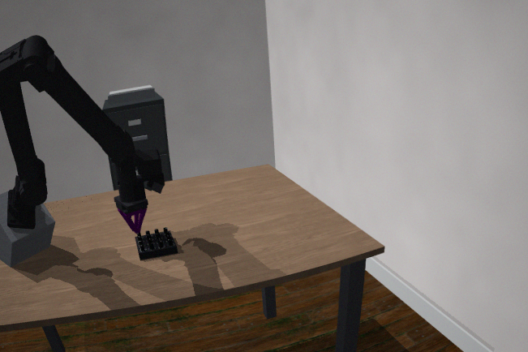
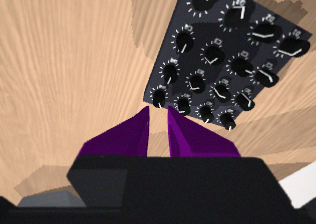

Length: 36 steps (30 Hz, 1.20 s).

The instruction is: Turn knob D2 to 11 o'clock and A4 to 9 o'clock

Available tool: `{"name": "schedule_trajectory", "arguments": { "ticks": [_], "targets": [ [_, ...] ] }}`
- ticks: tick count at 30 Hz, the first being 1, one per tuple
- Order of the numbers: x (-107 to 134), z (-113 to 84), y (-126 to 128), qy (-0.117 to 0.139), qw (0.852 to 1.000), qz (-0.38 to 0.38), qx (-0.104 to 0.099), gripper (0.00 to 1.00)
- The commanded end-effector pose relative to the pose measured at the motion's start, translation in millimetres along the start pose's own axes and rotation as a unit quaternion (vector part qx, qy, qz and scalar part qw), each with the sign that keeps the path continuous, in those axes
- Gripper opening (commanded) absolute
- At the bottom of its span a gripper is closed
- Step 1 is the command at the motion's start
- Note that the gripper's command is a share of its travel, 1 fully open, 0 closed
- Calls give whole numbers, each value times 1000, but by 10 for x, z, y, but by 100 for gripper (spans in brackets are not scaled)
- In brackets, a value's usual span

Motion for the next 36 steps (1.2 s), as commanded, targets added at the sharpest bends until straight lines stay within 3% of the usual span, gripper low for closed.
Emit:
{"name": "schedule_trajectory", "arguments": {
  "ticks": [1, 36],
  "targets": [
    [-181, -83, -90, -23, 1000, 9, 3, 18],
    [-155, -47, -64, -14, 1000, 4, 1, 18]
  ]
}}
Point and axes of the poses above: the point where the finger pads meet when closed, its own z axis out along the fingers, its own y axis across the jaws, x = y × z, the point moved 4 cm from there along -z, back along the fingers, and after that the axes turned 5 degrees about z, right-handed, at the moved point
